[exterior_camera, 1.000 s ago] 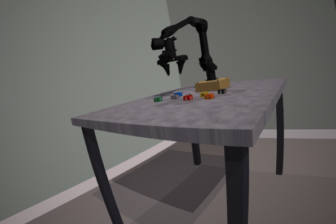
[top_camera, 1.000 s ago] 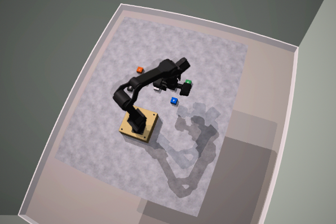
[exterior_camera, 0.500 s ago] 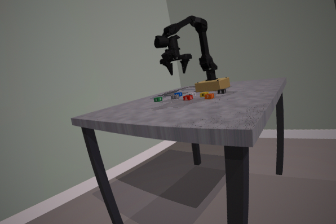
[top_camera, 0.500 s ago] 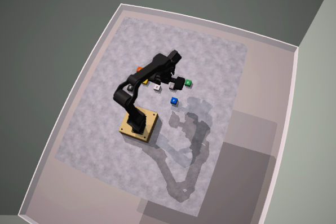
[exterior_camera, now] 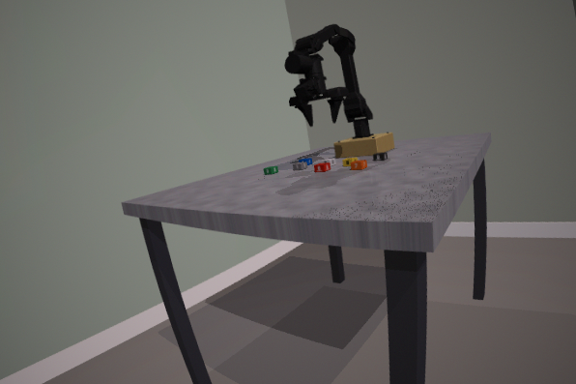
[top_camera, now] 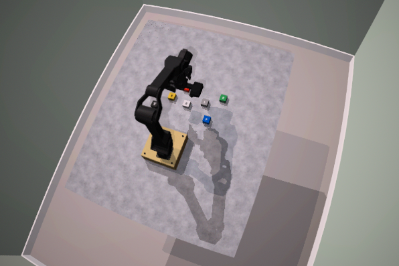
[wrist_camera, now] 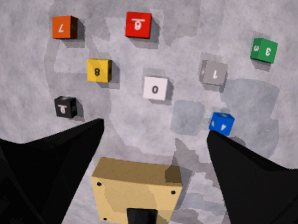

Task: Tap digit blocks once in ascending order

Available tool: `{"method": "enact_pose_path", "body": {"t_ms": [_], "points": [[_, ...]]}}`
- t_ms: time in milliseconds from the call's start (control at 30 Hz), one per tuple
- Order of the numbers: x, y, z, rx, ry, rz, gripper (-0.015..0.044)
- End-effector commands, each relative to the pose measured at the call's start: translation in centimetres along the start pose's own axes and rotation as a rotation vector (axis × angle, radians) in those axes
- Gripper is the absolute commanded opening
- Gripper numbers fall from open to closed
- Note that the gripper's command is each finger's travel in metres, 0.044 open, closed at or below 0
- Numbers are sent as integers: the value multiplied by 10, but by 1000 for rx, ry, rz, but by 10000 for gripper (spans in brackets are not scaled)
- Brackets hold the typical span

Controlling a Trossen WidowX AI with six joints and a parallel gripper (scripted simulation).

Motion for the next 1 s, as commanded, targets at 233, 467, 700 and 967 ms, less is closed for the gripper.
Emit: {"method": "enact_pose_path", "body": {"t_ms": [233,467,700,967], "points": [[0,1,0,-3,-4,5,400],[1,46,-5,-3,-4,0,400],[1,94,-1,-3,-3,-4,400],[1,94,-1,-3,-3,-4,400]]}}
Point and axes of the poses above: the point midway between the two fingers, 35 mm back from their tips, its own x axis back along the fingers, its own y axis across the jaws, z = x × y, the point moved 8 cm from there along x, back along the fingers, and after that the axes turned 14 degrees about -x, right-handed, at the moved point
